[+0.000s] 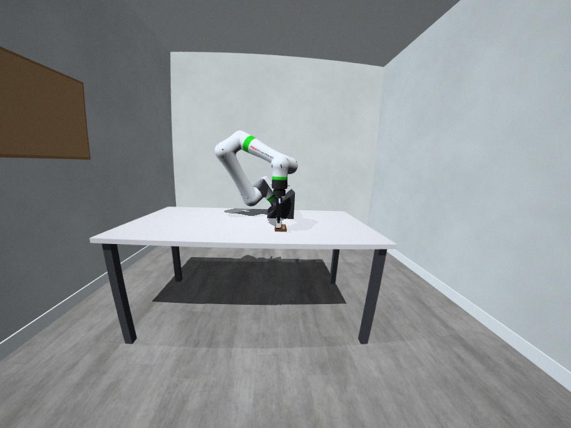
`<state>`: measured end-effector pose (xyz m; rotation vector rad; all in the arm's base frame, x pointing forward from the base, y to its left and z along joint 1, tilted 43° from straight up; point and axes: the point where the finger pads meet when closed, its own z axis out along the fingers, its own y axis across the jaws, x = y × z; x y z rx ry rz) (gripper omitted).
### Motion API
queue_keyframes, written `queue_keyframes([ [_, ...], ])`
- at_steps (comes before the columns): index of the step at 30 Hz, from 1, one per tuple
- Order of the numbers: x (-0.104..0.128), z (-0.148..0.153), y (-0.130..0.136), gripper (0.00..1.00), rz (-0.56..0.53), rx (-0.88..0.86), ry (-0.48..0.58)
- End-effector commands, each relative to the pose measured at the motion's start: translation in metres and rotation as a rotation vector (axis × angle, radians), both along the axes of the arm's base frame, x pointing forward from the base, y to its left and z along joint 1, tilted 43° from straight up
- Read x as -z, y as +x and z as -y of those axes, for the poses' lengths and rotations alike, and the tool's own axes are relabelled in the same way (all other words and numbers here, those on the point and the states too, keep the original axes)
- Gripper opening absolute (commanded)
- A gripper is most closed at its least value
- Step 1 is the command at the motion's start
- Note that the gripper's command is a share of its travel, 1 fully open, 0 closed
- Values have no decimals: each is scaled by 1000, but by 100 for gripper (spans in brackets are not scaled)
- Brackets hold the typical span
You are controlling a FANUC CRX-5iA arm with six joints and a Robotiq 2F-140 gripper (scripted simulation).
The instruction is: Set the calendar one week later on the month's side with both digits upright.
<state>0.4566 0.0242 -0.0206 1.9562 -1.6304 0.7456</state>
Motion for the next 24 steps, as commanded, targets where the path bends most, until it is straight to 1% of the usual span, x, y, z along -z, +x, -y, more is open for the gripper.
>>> queue_keyframes([
  [1, 1, 1, 0, 16, 0, 0, 0],
  [24, 4, 4, 1, 16, 0, 0, 0],
])
